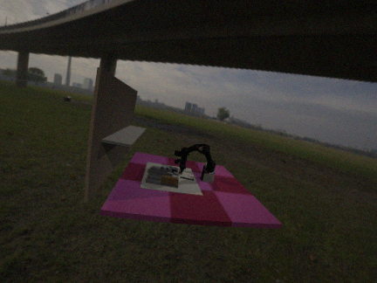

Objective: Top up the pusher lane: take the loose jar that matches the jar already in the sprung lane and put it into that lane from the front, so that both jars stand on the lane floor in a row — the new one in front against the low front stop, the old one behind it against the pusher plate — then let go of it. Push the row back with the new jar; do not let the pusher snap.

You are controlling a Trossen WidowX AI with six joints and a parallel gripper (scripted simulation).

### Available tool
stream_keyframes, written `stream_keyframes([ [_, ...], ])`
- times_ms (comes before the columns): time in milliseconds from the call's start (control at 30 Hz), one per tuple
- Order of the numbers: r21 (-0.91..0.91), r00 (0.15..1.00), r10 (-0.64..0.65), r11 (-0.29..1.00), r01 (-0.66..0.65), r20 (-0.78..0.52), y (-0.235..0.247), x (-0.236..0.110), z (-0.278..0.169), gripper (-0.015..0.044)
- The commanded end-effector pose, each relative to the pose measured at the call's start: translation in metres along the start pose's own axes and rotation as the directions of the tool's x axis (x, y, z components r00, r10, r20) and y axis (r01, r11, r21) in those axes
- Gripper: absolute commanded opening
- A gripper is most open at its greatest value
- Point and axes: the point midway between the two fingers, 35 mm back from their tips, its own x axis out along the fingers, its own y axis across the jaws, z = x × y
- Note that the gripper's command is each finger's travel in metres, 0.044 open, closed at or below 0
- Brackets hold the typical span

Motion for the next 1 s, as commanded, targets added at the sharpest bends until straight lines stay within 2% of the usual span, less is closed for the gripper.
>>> stream_keyframes([
  [0, 0.01, 1.0, 0.004, 1.0, -0.004, -0.004, -0.001, 0.002, 0.0, 0.0],
  [967, 0.01, 1.0, 0.004, 1.0, -0.004, -0.003, -0.002, 0.003, 0.015, 0.0],
])
